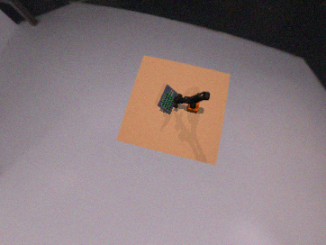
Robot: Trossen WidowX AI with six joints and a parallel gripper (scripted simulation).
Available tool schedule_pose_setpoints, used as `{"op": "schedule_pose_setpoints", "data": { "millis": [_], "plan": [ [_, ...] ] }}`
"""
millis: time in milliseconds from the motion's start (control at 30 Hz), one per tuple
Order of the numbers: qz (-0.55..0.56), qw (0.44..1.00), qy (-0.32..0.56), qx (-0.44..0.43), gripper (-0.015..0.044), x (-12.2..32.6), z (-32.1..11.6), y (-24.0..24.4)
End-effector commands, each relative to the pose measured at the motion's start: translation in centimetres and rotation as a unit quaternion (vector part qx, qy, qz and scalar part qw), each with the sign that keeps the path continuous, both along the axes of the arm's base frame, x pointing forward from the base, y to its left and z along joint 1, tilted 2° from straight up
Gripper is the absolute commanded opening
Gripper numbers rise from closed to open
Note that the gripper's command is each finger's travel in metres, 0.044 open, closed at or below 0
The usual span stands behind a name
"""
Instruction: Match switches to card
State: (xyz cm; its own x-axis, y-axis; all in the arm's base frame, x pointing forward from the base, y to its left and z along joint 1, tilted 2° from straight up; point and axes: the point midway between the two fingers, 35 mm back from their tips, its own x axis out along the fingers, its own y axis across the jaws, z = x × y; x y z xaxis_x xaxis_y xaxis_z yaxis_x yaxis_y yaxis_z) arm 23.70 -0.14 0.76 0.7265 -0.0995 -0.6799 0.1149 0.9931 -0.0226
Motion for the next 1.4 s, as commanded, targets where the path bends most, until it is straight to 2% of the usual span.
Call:
{"op": "schedule_pose_setpoints", "data": {
  "millis": [0,1367],
  "plan": [
    [0.003,1.000,0.001,0.000,0.0000,-0.01,-0.08,0.07],
    [0.003,1.000,0.001,0.000,0.0000,0.38,-0.48,0.02]
  ]
}}
